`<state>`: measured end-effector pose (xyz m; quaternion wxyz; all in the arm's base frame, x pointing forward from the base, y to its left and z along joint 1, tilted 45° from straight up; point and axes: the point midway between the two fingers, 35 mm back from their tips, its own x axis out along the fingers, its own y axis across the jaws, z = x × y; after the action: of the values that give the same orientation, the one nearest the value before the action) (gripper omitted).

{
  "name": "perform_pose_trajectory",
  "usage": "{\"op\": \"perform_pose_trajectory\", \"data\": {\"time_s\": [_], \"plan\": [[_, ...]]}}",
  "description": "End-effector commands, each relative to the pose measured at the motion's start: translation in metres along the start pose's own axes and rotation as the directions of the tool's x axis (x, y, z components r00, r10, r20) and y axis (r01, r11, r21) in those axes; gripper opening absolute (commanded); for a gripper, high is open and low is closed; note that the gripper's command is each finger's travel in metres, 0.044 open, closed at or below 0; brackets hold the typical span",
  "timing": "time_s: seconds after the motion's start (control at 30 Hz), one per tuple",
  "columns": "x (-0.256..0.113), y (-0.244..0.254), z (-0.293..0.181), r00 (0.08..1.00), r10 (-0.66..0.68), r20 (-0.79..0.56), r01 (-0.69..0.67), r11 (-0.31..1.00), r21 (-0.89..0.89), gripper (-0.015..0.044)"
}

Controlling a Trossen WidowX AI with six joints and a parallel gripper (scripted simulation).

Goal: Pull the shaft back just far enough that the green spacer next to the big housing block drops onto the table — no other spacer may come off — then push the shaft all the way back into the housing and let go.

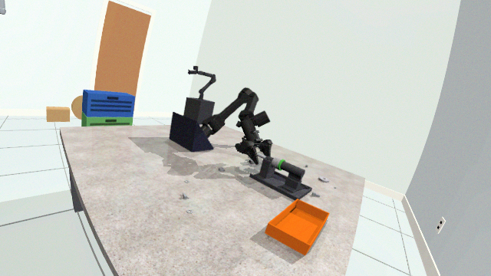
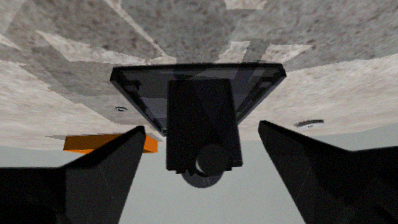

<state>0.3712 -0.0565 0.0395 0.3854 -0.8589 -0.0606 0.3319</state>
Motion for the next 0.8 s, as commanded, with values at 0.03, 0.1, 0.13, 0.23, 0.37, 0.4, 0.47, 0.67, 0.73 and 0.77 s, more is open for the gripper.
{"op": "perform_pose_trajectory", "data": {"time_s": [0.03,0.1,0.13,0.23,0.37,0.4,0.47,0.67,0.73,0.77], "plan": [[0.0000,0.0000,0.0002,1.000,0.000,0.000,0.000,1.000,0.000,0.0361],[0.0000,0.0000,0.0002,1.000,0.000,0.000,0.000,1.000,0.000,0.0309],[0.0000,0.0000,0.0002,1.000,0.000,0.000,0.000,1.000,0.000,0.0282],[0.0000,0.0000,0.0002,1.000,0.000,0.000,0.000,1.000,0.000,0.0204],[0.0000,0.0000,0.0002,1.000,0.000,0.000,0.000,1.000,0.000,0.0099],[0.0000,0.0000,0.0002,1.000,0.000,0.000,0.000,1.000,0.000,0.0073],[0.0000,0.0000,0.0002,1.000,0.000,0.000,0.000,1.000,0.000,0.0020],[-0.0001,0.0000,0.0003,1.000,0.000,0.000,0.000,1.000,0.000,0.0000],[-0.0007,0.0000,0.0009,1.000,0.000,-0.001,0.000,1.000,0.000,0.0000],[-0.0012,0.0000,0.0014,1.000,0.000,-0.001,0.000,1.000,0.000,0.0000]]}}
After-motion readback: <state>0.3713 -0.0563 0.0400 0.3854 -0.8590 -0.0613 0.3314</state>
